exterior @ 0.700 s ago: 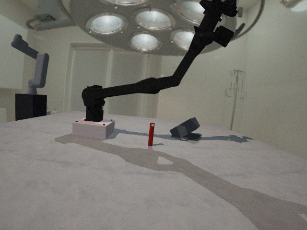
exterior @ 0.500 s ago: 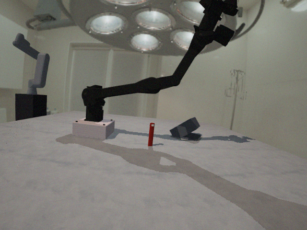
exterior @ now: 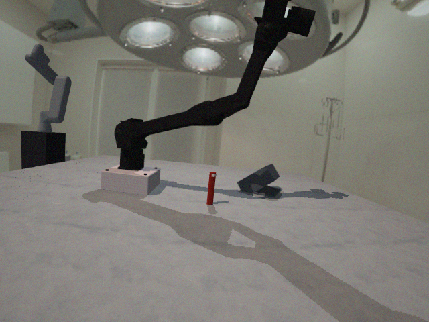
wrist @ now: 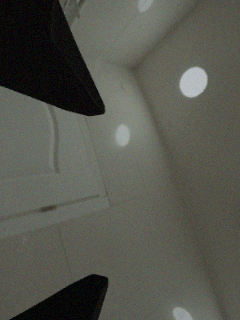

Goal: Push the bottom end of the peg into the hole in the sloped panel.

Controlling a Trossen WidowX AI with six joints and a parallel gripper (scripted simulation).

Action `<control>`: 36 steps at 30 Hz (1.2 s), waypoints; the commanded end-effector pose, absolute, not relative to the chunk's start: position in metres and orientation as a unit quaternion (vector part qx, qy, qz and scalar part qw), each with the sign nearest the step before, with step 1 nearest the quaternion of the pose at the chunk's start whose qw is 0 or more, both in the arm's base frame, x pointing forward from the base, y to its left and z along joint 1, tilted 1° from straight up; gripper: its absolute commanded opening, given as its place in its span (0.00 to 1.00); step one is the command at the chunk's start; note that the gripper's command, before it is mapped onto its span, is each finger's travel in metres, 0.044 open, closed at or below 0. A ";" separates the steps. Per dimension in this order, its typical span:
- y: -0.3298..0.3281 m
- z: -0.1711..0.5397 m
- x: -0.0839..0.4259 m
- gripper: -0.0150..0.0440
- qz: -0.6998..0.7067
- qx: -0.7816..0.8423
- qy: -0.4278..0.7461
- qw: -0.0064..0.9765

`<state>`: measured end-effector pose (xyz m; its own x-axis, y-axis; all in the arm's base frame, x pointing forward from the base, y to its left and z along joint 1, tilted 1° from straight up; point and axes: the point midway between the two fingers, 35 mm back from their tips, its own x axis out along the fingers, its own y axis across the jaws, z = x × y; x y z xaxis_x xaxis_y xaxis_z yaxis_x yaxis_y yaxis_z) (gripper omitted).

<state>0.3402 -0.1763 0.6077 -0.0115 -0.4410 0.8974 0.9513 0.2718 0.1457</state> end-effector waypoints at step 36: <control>-0.145 0.677 0.076 1.00 -0.762 -0.440 -0.412 0.236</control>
